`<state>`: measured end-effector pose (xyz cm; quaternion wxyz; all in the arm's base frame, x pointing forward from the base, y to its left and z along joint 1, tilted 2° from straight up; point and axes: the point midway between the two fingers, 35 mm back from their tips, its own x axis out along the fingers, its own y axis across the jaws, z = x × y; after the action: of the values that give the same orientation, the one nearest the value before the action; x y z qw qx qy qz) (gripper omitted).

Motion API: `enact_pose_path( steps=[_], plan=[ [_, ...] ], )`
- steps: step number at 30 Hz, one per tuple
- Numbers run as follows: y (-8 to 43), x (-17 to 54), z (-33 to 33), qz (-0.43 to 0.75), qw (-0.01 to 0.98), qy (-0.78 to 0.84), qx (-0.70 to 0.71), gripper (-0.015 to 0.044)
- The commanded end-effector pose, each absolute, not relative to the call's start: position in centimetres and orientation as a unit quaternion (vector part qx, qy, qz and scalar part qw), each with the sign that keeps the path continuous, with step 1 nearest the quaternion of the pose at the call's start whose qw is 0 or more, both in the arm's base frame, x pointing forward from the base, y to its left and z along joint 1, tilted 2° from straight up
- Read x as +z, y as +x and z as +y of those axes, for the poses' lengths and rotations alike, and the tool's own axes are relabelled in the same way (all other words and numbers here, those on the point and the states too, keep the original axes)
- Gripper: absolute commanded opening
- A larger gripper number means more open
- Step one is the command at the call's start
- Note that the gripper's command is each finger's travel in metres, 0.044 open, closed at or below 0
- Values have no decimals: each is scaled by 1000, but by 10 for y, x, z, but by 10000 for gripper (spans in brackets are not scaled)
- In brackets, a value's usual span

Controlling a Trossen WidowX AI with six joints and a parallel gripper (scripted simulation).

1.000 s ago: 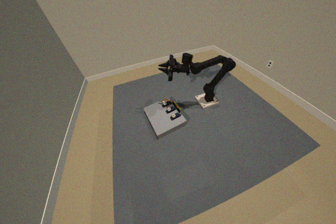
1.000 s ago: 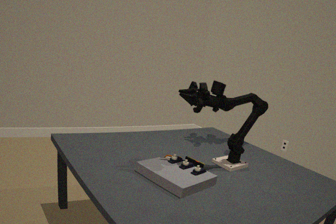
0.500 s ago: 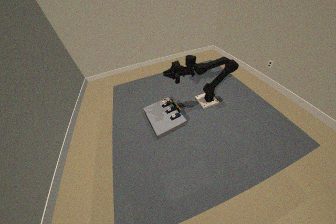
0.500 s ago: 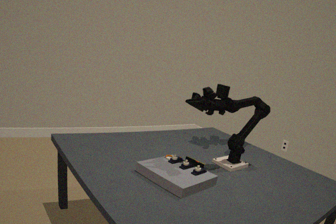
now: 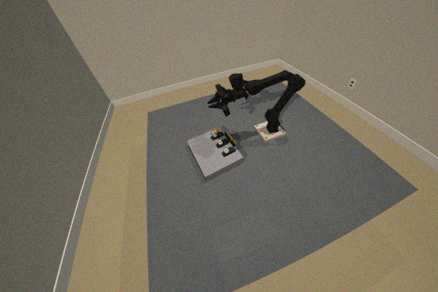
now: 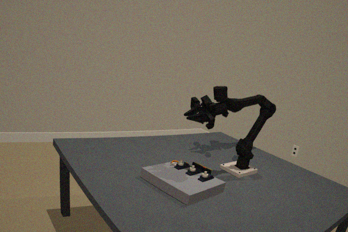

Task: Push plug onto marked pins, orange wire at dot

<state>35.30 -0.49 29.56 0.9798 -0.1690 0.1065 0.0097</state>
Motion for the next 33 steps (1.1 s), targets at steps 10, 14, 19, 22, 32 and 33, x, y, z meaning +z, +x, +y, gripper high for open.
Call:
enact_pose_path(
  steps=[10,14,19,22,32,33],
  plan=[
    [382,262,-11,231,913,-330,68,115],
    [389,249,-13,266,883,-374,95,115],
    [396,234,-15,306,842,-425,134,115],
    [399,224,-16,327,814,-452,160,115],
    [405,193,-21,383,712,-529,259,115],
    [406,190,-22,388,701,-535,269,115]
  ],
)
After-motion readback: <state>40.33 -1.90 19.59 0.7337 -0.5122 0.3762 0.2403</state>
